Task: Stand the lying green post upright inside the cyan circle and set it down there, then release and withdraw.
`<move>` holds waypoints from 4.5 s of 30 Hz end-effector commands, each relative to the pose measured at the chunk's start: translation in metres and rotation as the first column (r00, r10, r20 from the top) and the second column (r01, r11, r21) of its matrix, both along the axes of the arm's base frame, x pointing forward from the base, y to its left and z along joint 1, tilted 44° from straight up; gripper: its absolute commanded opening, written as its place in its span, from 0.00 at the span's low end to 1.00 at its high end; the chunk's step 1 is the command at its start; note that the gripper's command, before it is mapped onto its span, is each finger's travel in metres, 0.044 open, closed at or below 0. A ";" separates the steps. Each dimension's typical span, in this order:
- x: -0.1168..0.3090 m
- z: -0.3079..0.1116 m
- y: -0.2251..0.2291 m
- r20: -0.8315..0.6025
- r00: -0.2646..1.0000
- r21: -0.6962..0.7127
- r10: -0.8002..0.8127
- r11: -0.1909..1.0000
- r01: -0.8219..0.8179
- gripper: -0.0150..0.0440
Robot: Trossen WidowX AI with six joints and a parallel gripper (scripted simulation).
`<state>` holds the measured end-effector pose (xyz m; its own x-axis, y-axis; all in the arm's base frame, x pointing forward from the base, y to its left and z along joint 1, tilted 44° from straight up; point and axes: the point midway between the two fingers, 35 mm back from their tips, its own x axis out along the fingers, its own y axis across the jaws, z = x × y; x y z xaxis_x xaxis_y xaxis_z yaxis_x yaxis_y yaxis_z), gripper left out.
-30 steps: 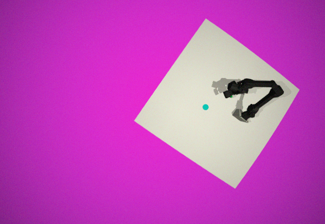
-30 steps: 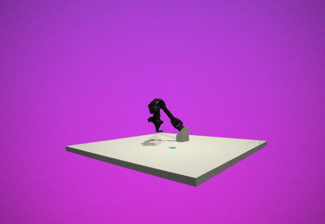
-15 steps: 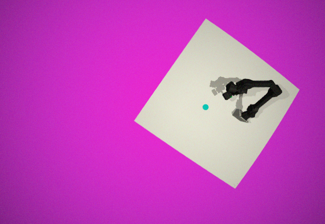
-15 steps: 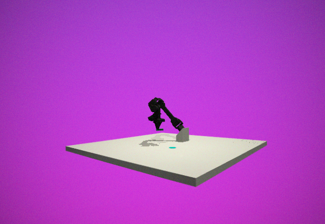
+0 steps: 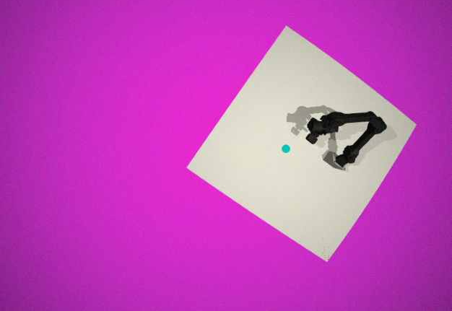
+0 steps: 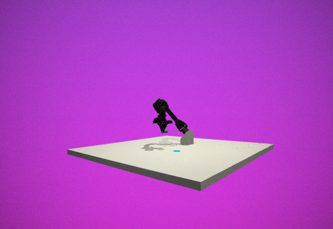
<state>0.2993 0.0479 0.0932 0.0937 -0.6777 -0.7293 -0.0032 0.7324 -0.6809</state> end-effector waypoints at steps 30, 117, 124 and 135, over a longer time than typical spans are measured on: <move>0.025 -0.059 0.084 -0.465 0.746 0.075 0.477 0.861 -0.504 0.29; 0.020 -0.146 0.124 -0.393 0.354 0.543 0.849 0.525 -0.655 0.29; 0.020 -0.148 0.124 -0.348 0.355 0.570 0.867 0.497 -0.655 0.29; 0.021 -0.151 0.123 -0.274 0.356 0.606 0.893 0.448 -0.658 0.29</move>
<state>0.3222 0.1727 -0.0564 0.0013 -0.2203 -0.9754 -0.9341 0.3481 -0.0798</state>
